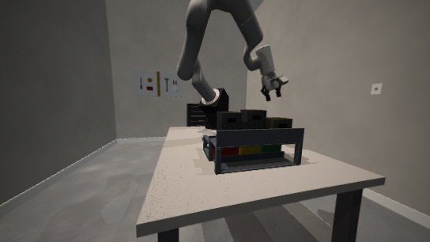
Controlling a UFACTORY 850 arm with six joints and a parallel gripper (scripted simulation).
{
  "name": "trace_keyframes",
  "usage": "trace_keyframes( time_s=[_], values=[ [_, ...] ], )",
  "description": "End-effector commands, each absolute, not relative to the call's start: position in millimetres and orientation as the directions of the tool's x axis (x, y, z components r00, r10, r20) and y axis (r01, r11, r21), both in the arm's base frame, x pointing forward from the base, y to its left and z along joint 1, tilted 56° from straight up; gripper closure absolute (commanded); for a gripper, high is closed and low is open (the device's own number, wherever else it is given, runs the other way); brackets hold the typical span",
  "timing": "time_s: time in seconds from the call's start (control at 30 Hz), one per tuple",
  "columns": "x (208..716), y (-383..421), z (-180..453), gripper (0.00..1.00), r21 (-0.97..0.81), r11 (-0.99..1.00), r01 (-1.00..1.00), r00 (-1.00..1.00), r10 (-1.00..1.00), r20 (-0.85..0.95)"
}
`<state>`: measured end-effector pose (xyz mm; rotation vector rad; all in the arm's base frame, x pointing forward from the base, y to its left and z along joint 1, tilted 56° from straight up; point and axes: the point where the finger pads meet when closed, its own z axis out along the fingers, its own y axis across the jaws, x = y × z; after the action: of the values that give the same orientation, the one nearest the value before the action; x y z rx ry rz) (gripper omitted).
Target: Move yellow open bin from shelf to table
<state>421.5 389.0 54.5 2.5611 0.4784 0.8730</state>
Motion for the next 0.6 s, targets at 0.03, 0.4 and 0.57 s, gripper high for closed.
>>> trace_keyframes(
  time_s=[0.03,0.4,0.57],
  values=[
    [400,413,56,0.0,0.577,-0.772,0.267,0.721,0.557,0.412],
    [394,420,57,0.0,0.608,-0.739,0.29,0.708,0.593,0.383],
    [366,449,59,0.0,0.716,-0.586,0.379,0.645,0.723,0.25]
  ],
)
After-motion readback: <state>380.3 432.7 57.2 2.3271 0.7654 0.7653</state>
